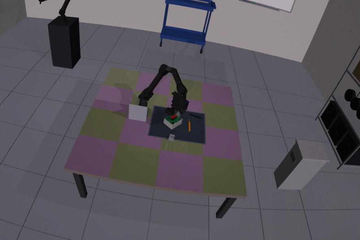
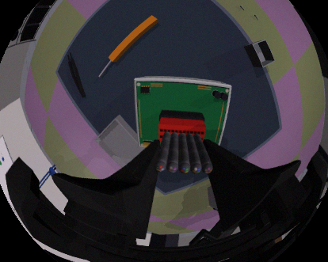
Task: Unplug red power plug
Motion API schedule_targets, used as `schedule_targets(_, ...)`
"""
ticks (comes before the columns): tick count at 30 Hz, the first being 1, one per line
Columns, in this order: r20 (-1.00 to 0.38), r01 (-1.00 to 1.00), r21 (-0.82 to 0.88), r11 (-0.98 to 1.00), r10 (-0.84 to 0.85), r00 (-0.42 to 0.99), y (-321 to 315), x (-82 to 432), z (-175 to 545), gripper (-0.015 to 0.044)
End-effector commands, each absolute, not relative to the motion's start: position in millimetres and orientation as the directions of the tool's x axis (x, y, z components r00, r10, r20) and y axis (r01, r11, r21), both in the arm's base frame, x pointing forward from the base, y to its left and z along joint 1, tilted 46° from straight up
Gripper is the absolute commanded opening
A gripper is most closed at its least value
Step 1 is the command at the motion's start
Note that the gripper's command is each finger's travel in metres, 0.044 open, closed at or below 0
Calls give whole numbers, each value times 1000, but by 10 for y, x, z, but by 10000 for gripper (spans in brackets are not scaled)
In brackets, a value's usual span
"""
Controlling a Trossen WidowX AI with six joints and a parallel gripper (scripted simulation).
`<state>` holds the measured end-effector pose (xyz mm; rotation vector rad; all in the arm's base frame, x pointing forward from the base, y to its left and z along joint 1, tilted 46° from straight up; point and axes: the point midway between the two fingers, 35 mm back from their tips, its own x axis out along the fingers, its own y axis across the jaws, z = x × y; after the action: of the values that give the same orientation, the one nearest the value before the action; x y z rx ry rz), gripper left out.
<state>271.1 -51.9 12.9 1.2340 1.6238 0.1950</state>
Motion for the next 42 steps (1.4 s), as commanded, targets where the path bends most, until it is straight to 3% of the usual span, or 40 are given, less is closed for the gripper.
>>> schedule_targets(1, -641, 634, 623, 459, 764, 77, -639, 2672, 184, 0)
schedule_targets(12, -769, 634, 455, 626, 635, -74, -552, 2802, 324, 0)
schedule_targets(28, -618, 631, 645, 431, 780, 100, -707, 2651, 215, 0)
schedule_targets(42, -769, 634, 455, 626, 635, -75, -607, 2801, 377, 0)
